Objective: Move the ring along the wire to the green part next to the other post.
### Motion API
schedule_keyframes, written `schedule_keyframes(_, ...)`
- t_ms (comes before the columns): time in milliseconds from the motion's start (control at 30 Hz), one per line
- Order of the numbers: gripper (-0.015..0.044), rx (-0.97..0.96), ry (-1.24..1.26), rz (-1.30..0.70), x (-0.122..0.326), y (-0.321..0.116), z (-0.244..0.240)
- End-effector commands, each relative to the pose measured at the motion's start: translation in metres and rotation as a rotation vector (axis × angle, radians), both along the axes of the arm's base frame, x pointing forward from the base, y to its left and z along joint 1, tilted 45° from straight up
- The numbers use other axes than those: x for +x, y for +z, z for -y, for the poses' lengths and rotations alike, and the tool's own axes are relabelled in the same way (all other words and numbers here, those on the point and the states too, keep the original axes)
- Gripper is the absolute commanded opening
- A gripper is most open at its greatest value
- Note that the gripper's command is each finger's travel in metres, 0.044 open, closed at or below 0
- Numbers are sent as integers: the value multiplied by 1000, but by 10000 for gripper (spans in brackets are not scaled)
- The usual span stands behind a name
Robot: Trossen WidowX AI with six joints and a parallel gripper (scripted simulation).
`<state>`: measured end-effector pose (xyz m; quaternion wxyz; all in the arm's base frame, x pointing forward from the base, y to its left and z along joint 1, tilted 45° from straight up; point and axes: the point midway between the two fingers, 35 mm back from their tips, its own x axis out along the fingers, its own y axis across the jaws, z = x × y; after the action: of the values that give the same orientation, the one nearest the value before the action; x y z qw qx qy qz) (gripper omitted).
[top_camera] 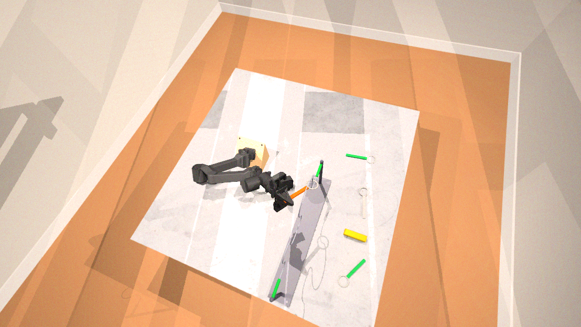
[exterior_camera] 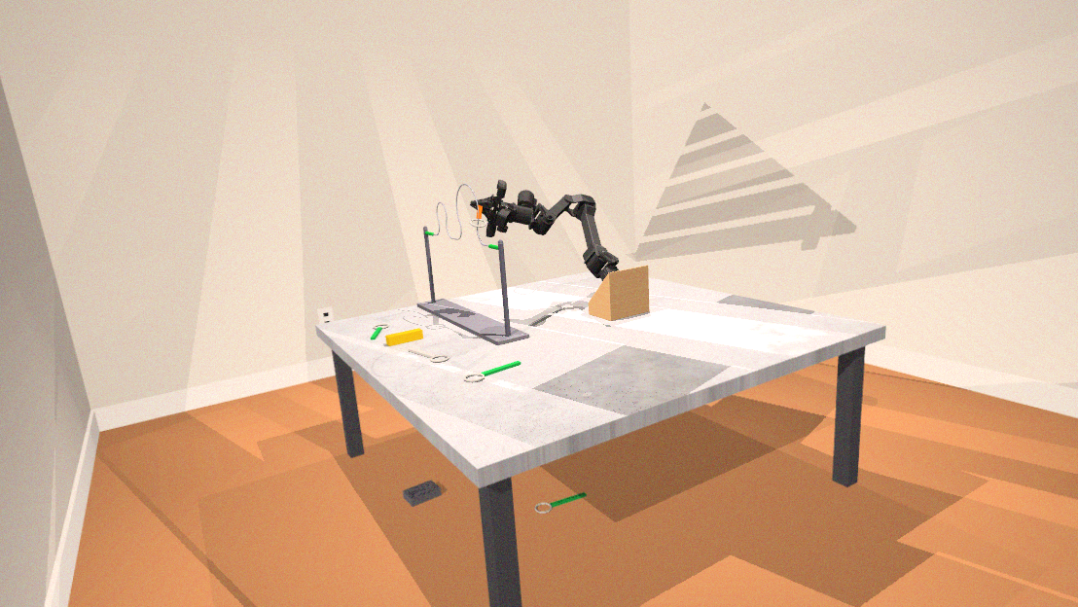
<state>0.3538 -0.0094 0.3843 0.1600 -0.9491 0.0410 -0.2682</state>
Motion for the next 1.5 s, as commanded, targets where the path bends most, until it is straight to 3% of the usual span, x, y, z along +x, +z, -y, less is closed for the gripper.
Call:
schedule_keyframes(0,-150,-8,2,5,-2,0,3)
schedule_keyframes(533,-150,167,4,27,-5,-14,35)
schedule_keyframes(1467,-150,812,75,41,-2,-87,102)
